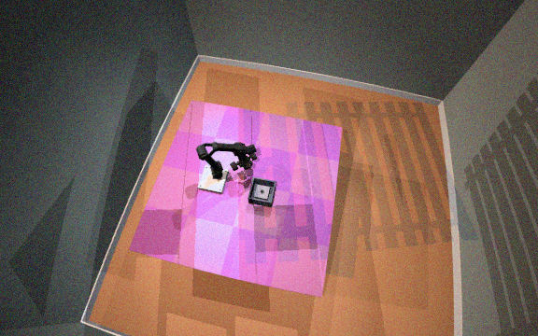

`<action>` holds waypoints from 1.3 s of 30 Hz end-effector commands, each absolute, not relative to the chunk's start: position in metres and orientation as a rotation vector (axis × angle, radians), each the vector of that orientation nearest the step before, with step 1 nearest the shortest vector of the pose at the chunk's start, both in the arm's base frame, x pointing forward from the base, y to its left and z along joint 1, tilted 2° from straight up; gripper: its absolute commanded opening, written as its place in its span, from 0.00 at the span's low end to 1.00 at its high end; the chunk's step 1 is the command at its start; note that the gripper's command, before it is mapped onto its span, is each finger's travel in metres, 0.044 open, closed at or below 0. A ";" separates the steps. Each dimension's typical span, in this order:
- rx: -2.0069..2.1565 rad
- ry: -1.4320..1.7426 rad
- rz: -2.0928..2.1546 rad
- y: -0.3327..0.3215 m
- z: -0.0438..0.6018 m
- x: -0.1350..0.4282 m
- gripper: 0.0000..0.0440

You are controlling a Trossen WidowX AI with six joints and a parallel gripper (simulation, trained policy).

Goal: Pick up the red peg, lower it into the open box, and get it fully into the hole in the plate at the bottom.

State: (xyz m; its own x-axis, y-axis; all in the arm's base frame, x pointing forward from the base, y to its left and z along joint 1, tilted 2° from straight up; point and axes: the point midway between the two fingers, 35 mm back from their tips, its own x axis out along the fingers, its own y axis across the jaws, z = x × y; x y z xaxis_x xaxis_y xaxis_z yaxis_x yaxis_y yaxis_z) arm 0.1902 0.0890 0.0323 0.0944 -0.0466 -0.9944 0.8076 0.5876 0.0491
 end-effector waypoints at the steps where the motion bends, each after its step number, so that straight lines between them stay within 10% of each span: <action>1: 0.693 1.296 -0.694 0.084 0.047 0.199 0.00; 39: 0.669 1.043 -0.779 -0.028 0.138 0.286 0.00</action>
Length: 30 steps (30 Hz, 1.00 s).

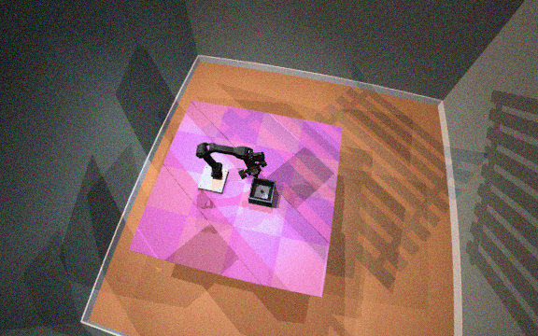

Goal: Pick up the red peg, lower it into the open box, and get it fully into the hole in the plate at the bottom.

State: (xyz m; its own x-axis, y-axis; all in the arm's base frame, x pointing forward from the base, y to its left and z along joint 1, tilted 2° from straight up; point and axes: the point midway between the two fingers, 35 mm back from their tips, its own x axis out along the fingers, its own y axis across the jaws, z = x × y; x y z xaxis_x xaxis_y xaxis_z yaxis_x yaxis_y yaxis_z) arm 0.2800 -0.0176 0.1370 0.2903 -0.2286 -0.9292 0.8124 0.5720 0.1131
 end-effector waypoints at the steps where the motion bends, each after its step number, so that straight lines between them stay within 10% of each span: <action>1: 0.673 1.039 -0.785 -0.031 0.138 0.288 0.00; 30: 0.761 1.075 -0.872 -0.097 0.087 0.328 0.04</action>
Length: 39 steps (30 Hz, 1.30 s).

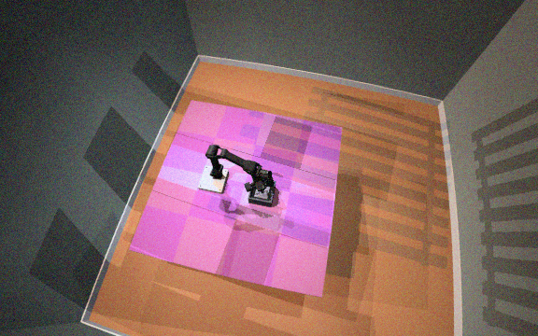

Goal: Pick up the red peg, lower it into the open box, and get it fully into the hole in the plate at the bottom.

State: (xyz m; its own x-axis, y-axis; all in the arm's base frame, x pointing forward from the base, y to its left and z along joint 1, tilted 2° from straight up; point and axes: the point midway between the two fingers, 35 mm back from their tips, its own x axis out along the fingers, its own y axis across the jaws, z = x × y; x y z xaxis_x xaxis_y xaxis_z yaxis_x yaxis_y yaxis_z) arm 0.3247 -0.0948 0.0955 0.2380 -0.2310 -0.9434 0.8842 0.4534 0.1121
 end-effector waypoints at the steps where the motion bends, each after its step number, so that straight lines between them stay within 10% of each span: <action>1: 0.758 1.083 -0.872 -0.098 0.084 0.328 0.07; 6: 0.730 1.122 -0.869 -0.102 0.072 0.330 0.33; 14: 0.688 1.142 -0.856 -0.111 0.071 0.345 0.42; 25: 0.645 1.113 -0.834 -0.131 0.079 0.374 1.00; 39: 0.623 0.981 -0.842 -0.160 0.107 0.403 1.00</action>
State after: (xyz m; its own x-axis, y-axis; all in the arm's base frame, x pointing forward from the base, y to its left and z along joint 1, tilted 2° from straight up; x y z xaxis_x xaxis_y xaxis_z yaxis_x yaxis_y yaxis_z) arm 0.3582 -0.1288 0.0792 0.1357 -0.2204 -0.9659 0.8225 0.5686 -0.0142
